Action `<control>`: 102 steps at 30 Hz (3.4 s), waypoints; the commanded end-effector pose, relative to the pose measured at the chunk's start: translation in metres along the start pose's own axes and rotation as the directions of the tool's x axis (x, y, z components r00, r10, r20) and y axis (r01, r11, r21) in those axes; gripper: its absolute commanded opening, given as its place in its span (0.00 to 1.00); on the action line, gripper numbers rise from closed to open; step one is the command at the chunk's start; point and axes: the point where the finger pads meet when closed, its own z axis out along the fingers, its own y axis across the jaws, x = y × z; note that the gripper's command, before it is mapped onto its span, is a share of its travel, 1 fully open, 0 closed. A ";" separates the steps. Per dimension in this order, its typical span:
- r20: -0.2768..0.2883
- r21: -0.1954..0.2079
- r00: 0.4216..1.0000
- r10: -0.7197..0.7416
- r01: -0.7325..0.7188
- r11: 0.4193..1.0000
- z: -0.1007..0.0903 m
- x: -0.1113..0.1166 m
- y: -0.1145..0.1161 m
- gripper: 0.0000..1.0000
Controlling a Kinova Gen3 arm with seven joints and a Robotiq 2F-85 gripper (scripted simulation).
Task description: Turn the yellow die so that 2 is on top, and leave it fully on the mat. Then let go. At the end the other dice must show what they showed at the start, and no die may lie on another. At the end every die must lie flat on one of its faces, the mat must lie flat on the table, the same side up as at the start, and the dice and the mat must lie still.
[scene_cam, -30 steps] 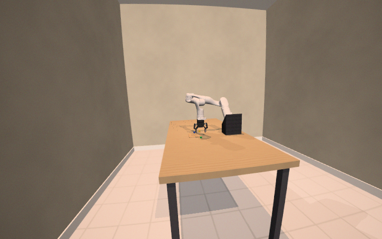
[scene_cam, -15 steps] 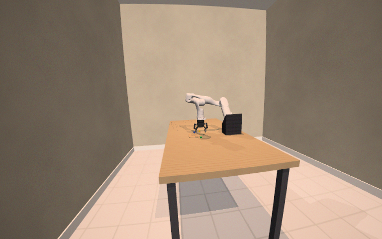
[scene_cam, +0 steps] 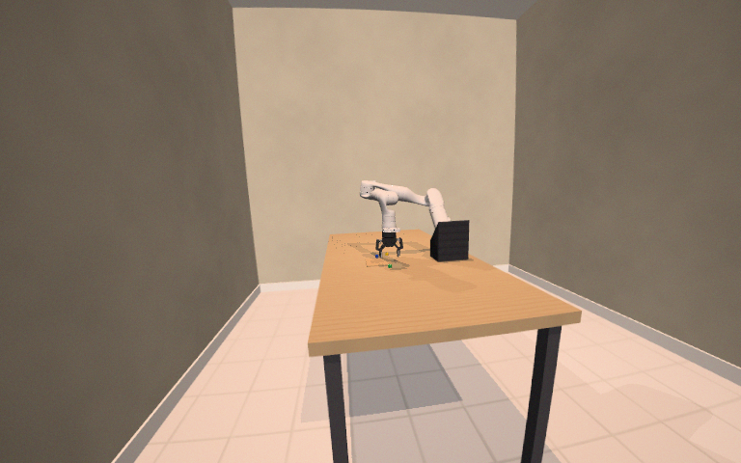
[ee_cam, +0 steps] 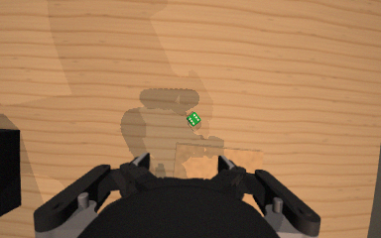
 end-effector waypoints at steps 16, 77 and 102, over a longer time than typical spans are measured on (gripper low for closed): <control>0.007 0.001 1.000 0.010 -0.010 1.000 -0.029 -0.001 0.000 1.00; 0.007 -0.011 0.992 0.124 -0.124 0.992 -0.113 -0.058 0.008 1.00; 0.007 -0.015 0.976 0.218 -0.218 0.976 -0.112 -0.104 0.006 1.00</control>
